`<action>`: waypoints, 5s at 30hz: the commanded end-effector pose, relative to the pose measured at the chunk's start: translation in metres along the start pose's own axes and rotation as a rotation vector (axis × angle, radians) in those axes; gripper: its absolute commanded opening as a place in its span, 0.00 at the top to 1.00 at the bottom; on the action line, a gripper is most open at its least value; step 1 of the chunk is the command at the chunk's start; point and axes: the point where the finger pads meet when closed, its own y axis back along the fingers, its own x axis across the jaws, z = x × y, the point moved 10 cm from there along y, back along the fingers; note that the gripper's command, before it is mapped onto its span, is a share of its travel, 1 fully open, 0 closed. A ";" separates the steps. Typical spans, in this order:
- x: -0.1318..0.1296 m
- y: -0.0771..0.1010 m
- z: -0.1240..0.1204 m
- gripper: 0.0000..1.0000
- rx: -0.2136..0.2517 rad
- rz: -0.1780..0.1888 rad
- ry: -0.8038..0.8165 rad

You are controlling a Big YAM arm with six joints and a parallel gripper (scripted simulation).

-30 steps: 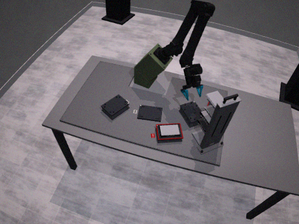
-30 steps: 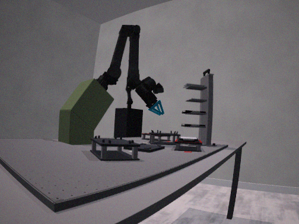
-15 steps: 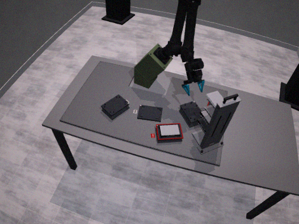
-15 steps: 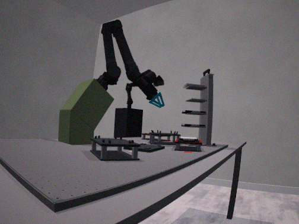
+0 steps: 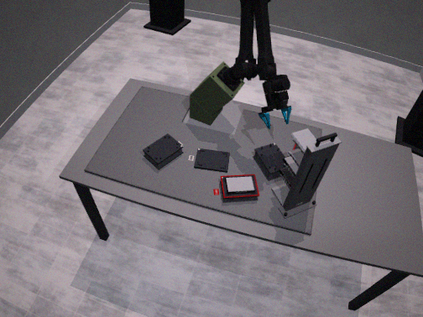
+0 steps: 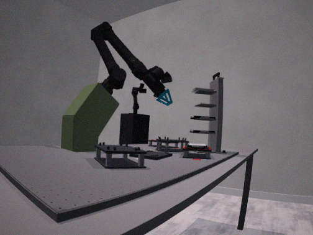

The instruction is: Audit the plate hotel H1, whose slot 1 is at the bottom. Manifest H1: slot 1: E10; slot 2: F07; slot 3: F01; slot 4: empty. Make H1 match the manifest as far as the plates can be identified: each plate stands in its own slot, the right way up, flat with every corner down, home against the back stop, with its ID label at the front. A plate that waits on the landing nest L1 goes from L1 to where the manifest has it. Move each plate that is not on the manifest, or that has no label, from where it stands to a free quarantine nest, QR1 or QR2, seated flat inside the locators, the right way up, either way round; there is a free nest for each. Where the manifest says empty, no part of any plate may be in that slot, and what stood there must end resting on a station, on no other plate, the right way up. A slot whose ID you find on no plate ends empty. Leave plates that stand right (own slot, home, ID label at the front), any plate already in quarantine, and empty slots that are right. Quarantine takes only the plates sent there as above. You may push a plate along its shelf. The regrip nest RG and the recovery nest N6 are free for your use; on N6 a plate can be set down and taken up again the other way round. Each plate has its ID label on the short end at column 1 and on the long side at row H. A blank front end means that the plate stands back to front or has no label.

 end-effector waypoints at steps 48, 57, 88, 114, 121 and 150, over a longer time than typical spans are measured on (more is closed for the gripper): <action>0.005 0.090 0.095 0.00 -0.025 0.010 0.021; 0.005 0.069 0.074 0.00 -0.026 0.011 0.009; 0.015 0.045 0.117 0.00 -0.079 0.025 0.025; 0.014 0.023 0.137 0.00 -0.078 0.023 0.023; 0.015 0.016 0.144 0.00 -0.078 0.024 0.023; 0.014 -0.008 0.167 0.00 -0.077 0.023 0.023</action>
